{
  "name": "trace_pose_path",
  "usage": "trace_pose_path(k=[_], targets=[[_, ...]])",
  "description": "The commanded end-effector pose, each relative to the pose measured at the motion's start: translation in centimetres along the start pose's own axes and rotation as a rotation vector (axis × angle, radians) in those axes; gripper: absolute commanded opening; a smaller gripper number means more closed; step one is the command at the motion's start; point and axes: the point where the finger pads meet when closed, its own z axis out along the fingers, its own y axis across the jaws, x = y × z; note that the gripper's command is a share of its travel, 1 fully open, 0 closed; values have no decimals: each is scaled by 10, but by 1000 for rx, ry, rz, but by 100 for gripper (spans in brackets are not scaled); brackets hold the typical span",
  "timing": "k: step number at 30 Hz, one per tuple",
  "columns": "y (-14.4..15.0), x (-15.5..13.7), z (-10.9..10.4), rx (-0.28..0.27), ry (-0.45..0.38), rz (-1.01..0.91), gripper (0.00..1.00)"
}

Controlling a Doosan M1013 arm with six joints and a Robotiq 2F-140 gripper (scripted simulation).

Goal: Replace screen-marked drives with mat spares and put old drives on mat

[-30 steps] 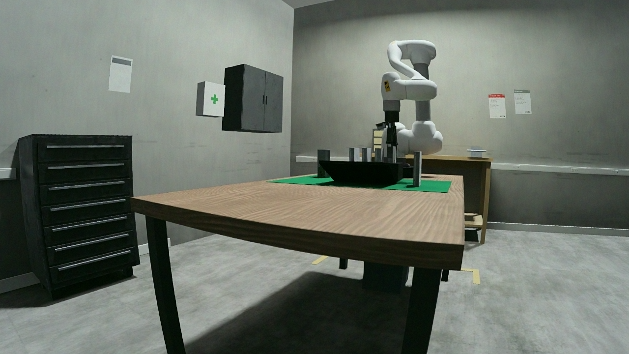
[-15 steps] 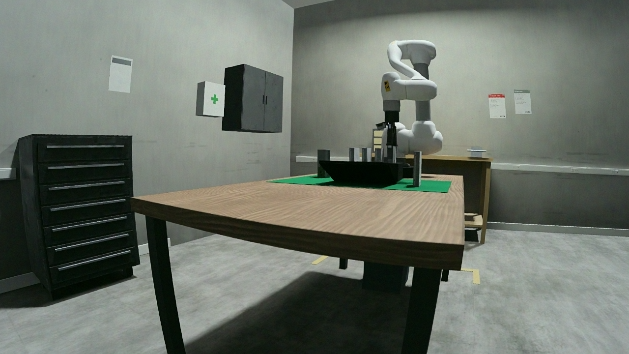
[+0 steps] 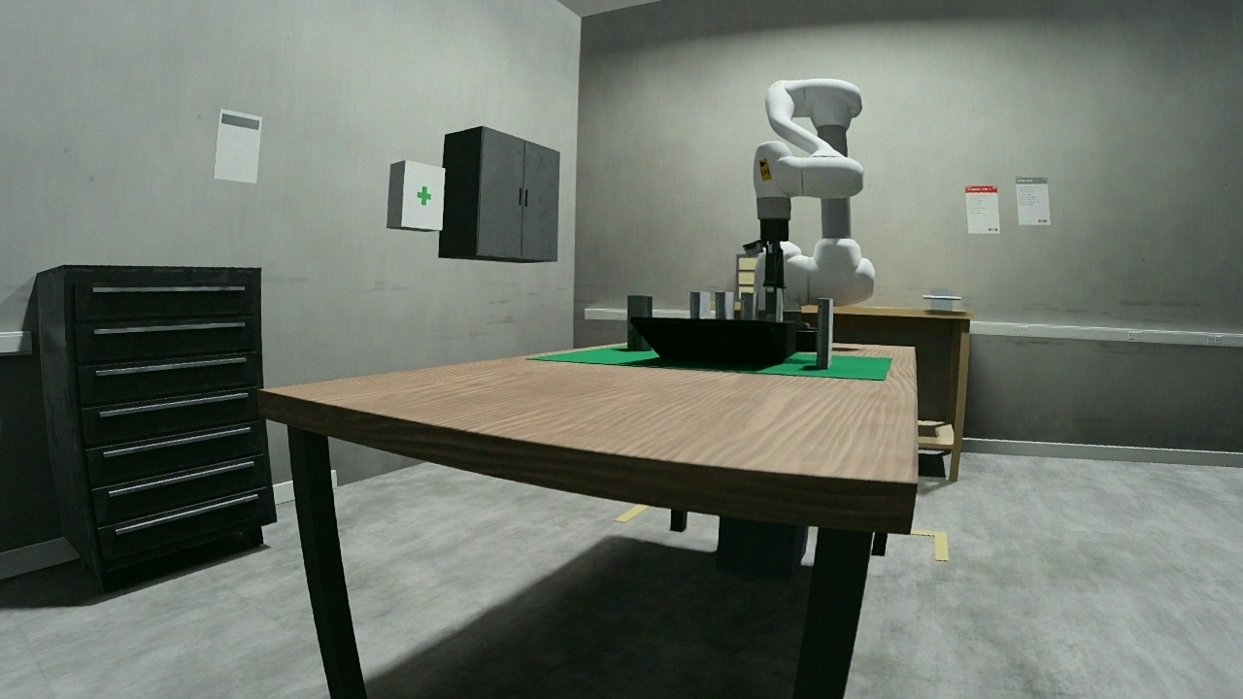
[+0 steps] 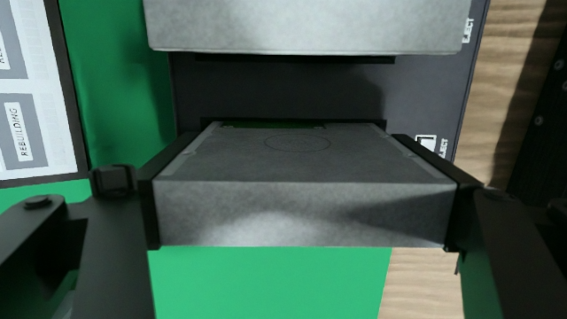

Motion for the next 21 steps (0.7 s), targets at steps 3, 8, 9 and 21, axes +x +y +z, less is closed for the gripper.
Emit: trace_pose_path(k=[3,8,9,21], targets=[[0,0,-1,1,0,0,72],[0,0,-1,1,0,0,71],[0,0,-1,1,0,0,71],[0,0,-2,1,0,0,70]])
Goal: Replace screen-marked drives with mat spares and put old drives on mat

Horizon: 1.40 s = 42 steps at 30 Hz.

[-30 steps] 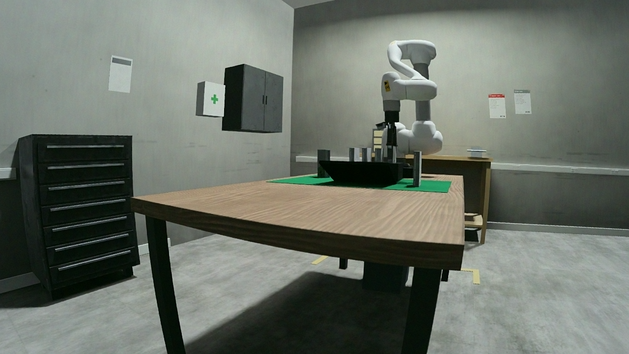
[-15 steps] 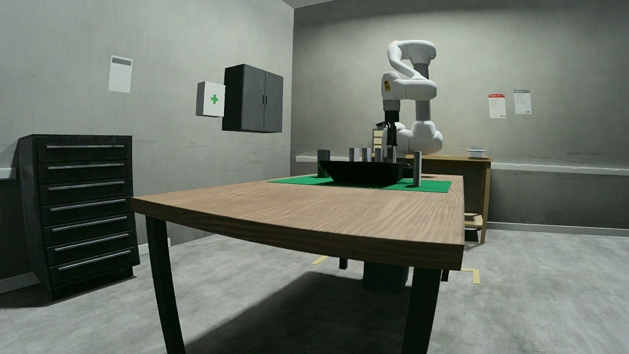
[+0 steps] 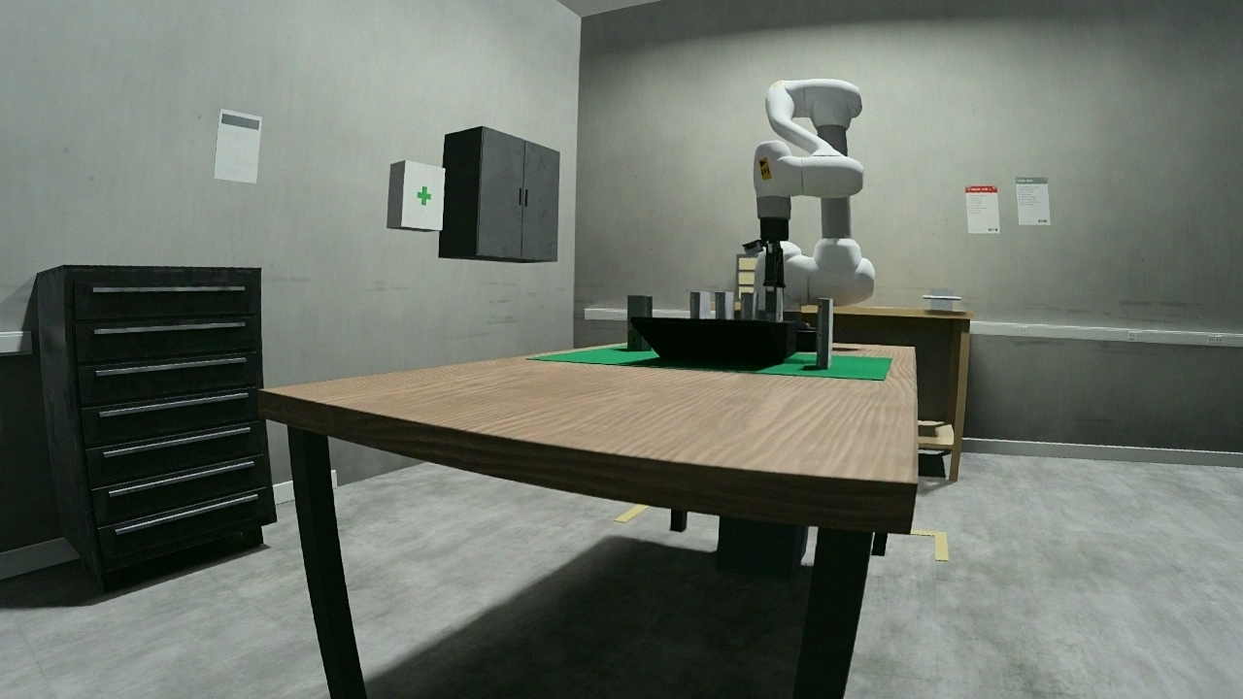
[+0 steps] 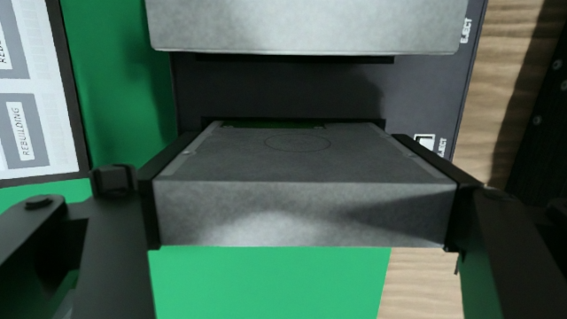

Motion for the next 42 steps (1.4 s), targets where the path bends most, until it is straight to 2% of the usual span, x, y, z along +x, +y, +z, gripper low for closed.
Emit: trace_pose_path(k=[1,28,42], targets=[[0,0,-1,1,0,0,10],[0,0,-3,1,0,0,10],[0,0,-21,1,0,0,10]])
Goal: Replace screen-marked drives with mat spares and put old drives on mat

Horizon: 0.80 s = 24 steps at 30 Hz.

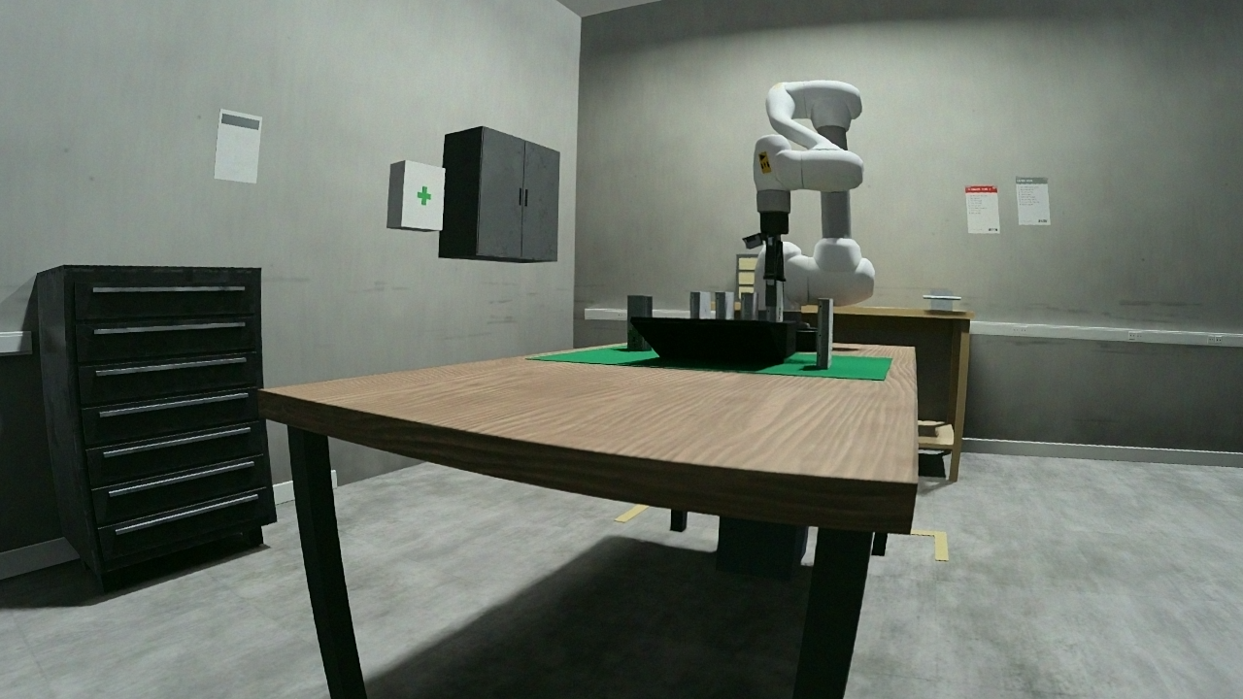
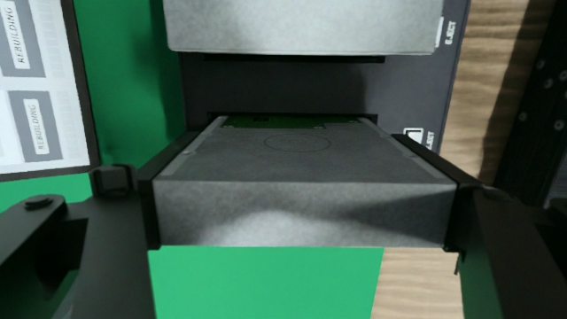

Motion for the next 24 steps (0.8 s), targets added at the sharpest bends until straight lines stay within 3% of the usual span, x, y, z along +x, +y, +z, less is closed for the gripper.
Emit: trace_pose_path(k=[1,24], targets=[[0,0,-7,1,0,0,10],[0,0,-62,1,0,0,10]])
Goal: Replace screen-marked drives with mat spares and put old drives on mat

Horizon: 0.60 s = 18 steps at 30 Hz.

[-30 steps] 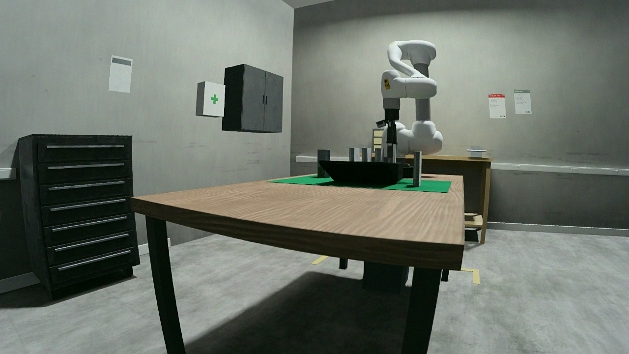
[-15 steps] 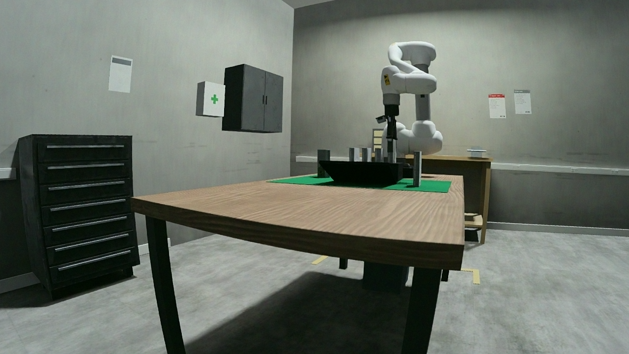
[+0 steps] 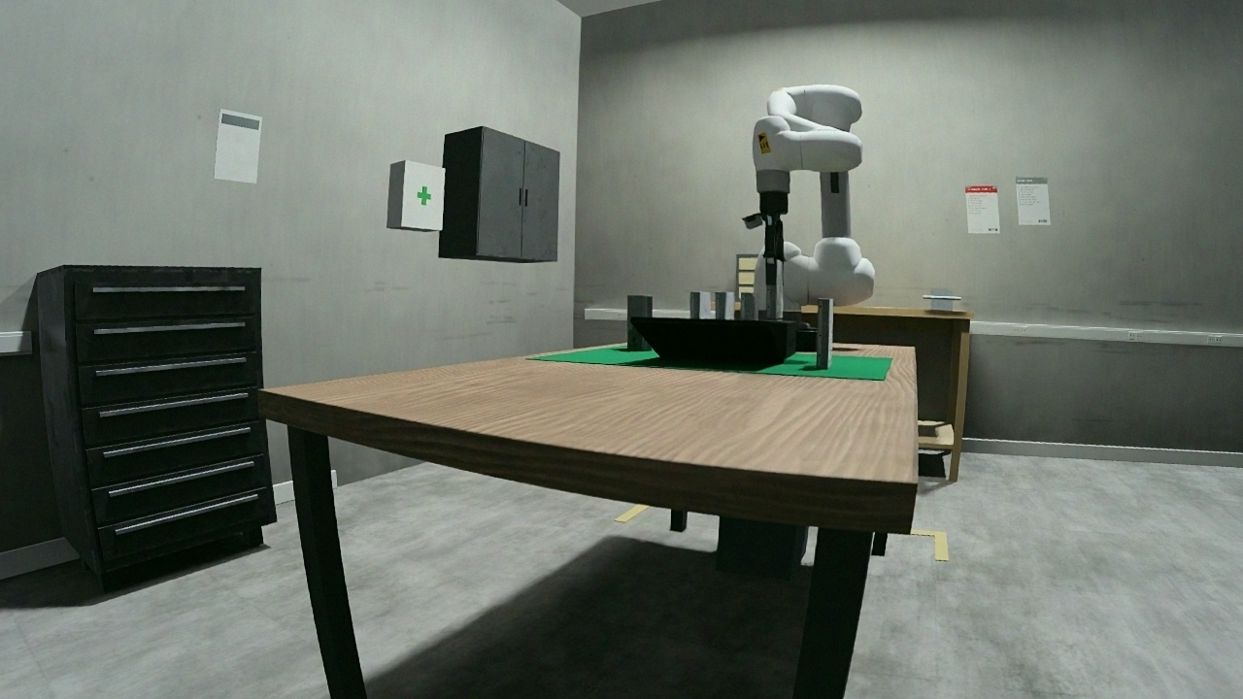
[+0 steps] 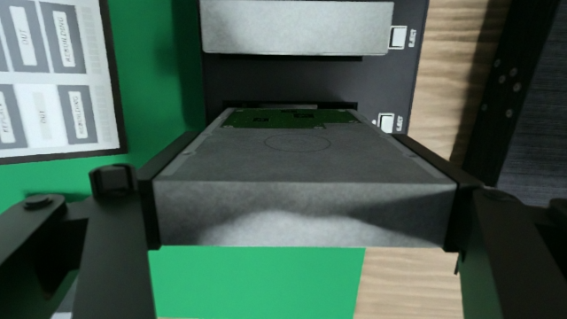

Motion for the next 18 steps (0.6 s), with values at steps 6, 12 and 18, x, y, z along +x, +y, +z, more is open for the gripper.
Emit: trace_pose_path(k=[6,12,18], targets=[[0,0,-27,1,0,0,10],[0,0,-43,1,0,0,10],[0,0,-57,1,0,0,10]])
